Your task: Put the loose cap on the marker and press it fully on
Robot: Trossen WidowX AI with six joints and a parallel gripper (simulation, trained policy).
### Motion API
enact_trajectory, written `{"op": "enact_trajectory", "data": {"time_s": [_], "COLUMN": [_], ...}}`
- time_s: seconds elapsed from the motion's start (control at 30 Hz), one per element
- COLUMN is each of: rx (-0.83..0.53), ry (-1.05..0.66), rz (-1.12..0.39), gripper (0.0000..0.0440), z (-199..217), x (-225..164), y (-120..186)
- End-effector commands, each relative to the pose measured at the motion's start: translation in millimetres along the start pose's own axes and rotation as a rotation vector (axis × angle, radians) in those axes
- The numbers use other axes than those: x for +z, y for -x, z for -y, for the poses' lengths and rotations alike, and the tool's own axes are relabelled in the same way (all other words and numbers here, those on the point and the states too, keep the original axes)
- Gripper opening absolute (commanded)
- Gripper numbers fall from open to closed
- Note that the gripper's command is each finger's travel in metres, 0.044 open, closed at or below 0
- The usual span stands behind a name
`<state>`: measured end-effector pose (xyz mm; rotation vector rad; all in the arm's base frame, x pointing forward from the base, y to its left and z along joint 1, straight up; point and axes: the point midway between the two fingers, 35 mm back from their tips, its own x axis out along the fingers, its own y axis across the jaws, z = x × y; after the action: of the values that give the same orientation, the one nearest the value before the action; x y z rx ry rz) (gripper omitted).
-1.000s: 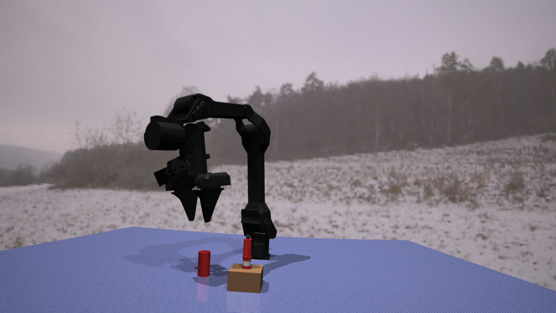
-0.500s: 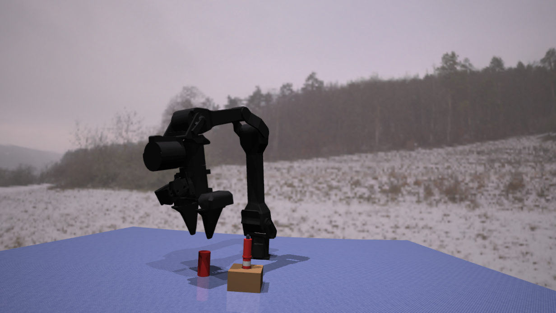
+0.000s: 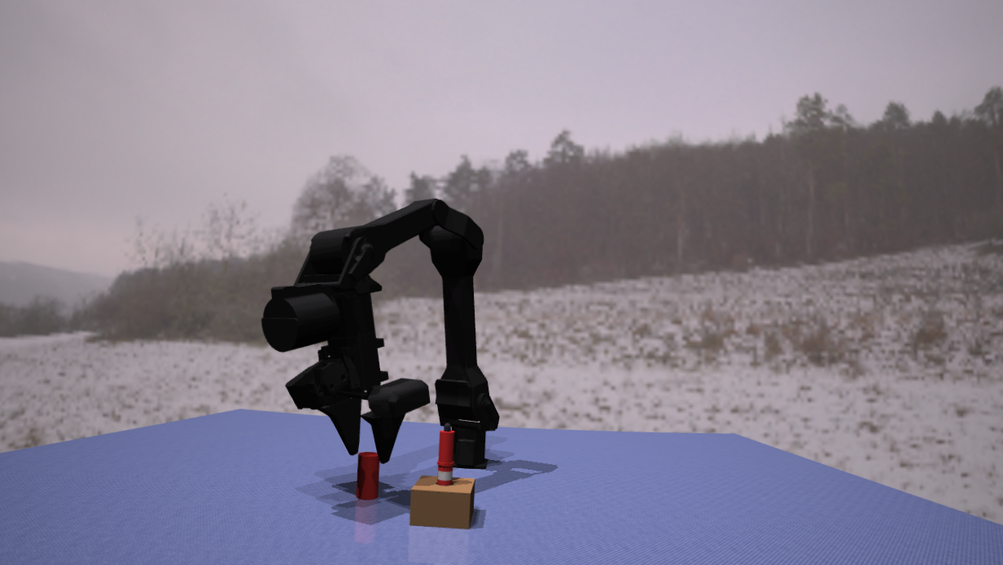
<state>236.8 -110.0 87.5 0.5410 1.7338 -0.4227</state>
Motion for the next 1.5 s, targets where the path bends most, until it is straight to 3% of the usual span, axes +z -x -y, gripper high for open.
{"op": "enact_trajectory", "data": {"time_s": [0.0, 0.2, 0.37, 0.43, 0.6, 1.13, 1.47], "rx": [-0.011, -0.025, -0.036, -0.041, -0.048, -0.049, -0.031], "ry": [0.025, 0.066, 0.095, 0.104, 0.124, 0.181, 0.209], "rz": [-0.008, -0.006, 0.003, 0.010, 0.042, 0.188, 0.234], "gripper": [0.0265, 0.0257, 0.0226, 0.0194, 0.0063, 0.0038, 0.0031], "z": [0.2, 0.2, 0.2, 0.3, -0.3, -14.2, -43.4], "x": [-0.1, 0.0, -0.8, -0.8, -0.7, 9.2, 2.4], "y": [-10.6, -22.5, -27.2, -27.3, -19.7, 29.1, 56.9]}}
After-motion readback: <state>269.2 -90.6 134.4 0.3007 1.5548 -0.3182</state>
